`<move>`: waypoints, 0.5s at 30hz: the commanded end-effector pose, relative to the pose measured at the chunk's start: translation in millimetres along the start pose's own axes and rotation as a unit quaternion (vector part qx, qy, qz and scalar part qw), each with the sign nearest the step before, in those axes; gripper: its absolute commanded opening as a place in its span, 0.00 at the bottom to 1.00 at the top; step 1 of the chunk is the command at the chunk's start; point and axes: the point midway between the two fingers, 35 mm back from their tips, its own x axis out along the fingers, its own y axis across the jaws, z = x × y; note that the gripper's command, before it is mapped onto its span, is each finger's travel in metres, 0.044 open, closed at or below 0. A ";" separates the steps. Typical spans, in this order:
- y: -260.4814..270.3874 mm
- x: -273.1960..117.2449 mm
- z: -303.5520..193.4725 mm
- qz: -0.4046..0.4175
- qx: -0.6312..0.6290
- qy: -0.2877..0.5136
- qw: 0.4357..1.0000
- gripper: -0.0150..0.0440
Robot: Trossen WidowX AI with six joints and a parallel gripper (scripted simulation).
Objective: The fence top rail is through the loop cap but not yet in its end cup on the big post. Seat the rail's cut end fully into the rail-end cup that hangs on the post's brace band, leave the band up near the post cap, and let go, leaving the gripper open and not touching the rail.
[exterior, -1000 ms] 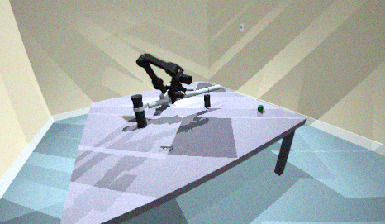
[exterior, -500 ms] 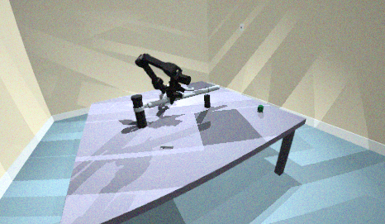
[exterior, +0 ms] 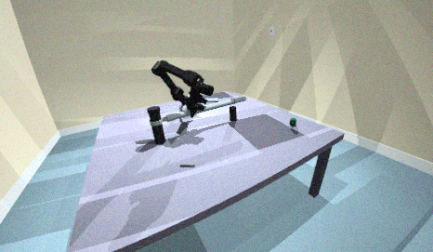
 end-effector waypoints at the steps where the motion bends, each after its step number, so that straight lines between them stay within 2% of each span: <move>1: -0.2 -0.7 0.3 -0.001 0.000 0.001 1.000 0.25; 15: -0.5 -10.8 6.3 -0.001 0.000 -0.001 1.000 0.88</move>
